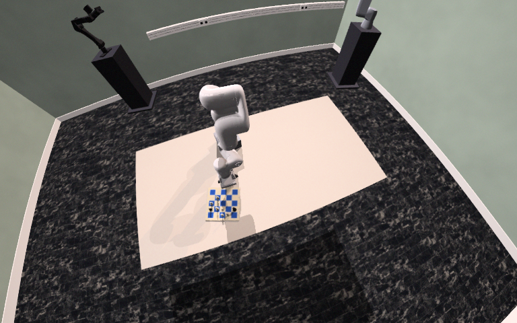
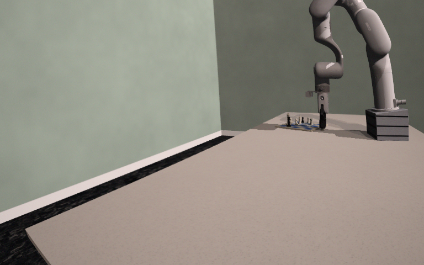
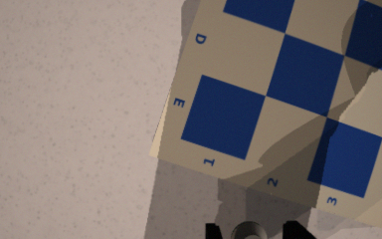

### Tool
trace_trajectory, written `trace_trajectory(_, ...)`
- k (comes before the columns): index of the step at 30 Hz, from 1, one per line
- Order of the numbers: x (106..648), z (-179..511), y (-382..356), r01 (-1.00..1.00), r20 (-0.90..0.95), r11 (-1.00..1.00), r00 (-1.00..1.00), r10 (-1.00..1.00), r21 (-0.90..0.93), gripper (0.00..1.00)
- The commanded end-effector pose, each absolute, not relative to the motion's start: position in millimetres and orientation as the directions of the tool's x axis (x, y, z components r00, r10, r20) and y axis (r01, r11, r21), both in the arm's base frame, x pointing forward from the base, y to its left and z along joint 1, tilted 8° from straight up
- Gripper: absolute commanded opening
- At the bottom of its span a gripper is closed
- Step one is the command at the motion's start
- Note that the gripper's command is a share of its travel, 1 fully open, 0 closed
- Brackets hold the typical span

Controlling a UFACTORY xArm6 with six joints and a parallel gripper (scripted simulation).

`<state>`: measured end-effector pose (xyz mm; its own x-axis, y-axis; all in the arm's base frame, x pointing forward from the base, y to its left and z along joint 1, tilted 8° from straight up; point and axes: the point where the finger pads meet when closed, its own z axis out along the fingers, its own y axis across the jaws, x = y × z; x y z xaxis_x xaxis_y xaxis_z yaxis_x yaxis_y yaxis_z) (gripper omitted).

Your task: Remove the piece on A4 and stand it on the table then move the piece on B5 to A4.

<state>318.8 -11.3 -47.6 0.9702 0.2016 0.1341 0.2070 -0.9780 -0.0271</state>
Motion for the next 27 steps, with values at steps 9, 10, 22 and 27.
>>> trace_trajectory(9, 318, -32, -12, 0.207, 0.135, -0.978, 0.970, 0.202, -0.027, 0.41)
trace_trajectory(10, 318, -30, -12, 0.207, 0.134, -0.978, 0.970, 0.202, -0.026, 0.41)
trace_trajectory(22, 314, -2, -14, 0.207, 0.134, -0.978, 0.970, 0.202, -0.027, 0.41)
trace_trajectory(27, 312, 15, -15, 0.207, 0.134, -0.978, 0.970, 0.202, -0.026, 0.41)
